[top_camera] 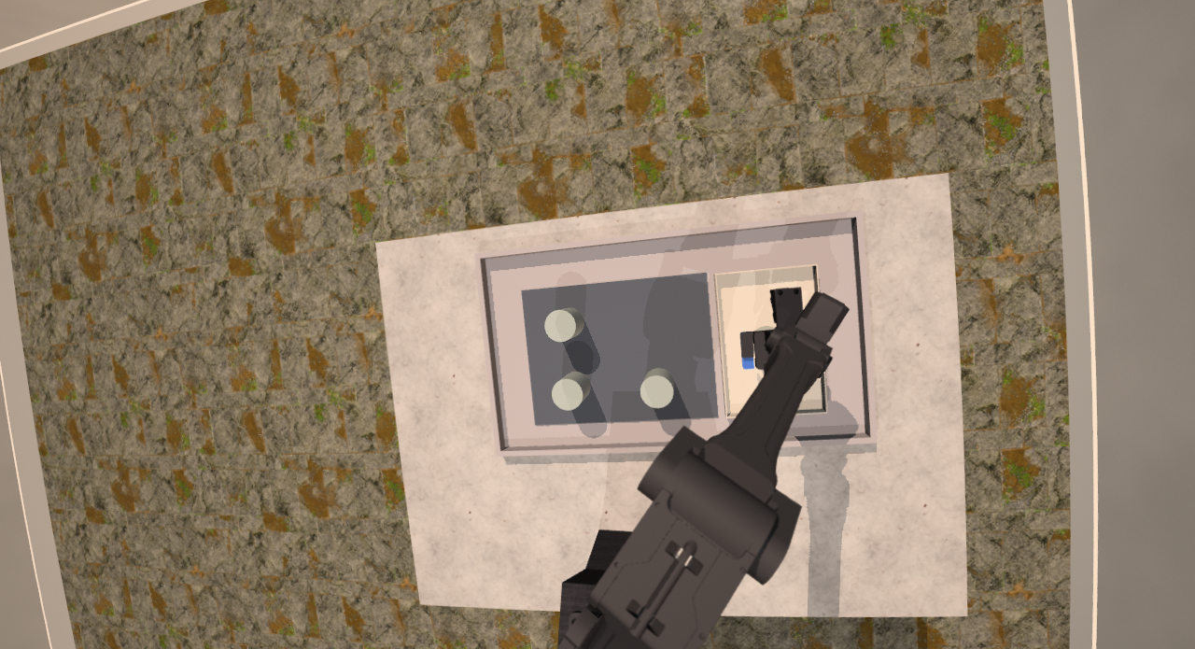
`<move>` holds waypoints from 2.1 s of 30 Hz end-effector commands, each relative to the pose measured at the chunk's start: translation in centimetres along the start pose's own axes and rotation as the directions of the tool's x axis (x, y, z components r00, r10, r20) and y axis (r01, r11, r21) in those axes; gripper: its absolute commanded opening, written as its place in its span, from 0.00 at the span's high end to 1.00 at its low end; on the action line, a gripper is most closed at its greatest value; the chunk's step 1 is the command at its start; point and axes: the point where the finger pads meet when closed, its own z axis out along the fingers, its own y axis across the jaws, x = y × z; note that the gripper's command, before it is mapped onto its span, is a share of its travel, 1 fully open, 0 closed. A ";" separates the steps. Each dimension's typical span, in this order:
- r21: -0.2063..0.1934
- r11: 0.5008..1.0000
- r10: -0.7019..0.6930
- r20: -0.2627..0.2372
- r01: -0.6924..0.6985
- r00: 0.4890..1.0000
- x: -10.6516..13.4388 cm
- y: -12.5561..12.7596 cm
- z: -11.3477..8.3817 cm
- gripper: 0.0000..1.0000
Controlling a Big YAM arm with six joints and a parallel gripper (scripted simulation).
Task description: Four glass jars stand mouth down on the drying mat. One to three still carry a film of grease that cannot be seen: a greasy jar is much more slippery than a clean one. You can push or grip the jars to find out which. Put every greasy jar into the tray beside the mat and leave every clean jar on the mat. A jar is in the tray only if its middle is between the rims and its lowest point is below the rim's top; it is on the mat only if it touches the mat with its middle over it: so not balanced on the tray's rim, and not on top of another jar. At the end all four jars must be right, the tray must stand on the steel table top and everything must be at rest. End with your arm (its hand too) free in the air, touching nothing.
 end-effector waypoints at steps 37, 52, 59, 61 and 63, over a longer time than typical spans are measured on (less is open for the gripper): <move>0.029 1.000 -0.007 0.038 0.006 0.999 -1.4 -1.1 -8.0 0.00; 0.029 1.000 -0.007 0.038 0.006 0.999 -0.4 -0.9 -8.3 0.00; 0.029 1.000 -0.007 0.038 0.006 0.999 -0.4 -0.9 -8.3 0.00; 0.029 1.000 -0.007 0.038 0.006 0.999 -0.4 -0.9 -8.3 0.00; 0.029 1.000 -0.007 0.038 0.006 0.999 -0.4 -0.9 -8.3 0.00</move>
